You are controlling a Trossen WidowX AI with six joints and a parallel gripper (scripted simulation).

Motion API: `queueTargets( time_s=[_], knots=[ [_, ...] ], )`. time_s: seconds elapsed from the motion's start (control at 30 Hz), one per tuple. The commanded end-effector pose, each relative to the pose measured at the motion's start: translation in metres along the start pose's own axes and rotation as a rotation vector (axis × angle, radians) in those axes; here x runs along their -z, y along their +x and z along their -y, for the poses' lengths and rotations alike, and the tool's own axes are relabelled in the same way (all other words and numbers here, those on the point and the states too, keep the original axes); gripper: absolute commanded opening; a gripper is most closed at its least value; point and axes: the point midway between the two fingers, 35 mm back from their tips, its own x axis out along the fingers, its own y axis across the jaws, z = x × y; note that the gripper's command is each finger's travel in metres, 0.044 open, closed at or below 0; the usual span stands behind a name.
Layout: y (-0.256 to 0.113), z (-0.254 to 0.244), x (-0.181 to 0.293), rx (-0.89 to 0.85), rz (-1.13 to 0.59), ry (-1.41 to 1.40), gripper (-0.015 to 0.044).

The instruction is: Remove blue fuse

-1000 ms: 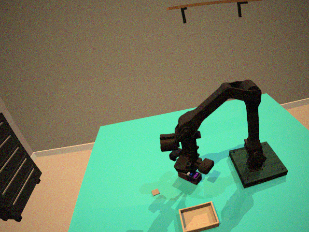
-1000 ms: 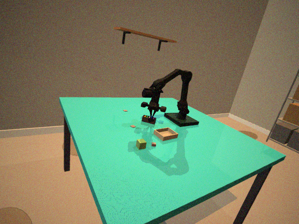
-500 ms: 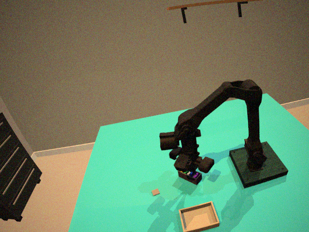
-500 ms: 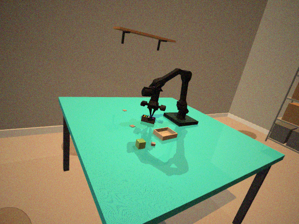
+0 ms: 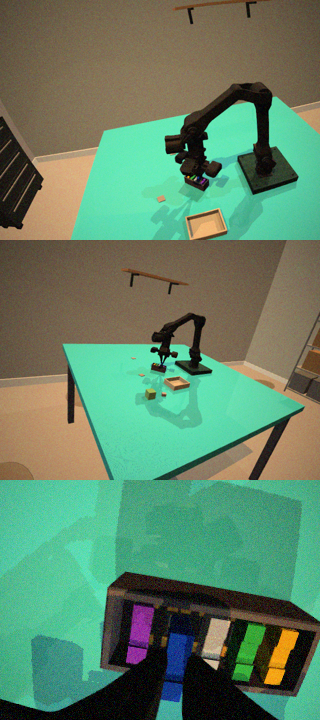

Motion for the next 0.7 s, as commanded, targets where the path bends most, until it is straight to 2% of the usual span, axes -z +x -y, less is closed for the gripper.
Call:
queueTargets(
  time_s=[0.0,0.67],
  knots=[
    [-0.0045,0.0008,-0.0004,0.007,0.004,0.004,0.0000],
    [-0.0144,0.0004,0.0000,0.007,0.003,0.005,0.0000]
  ],
)
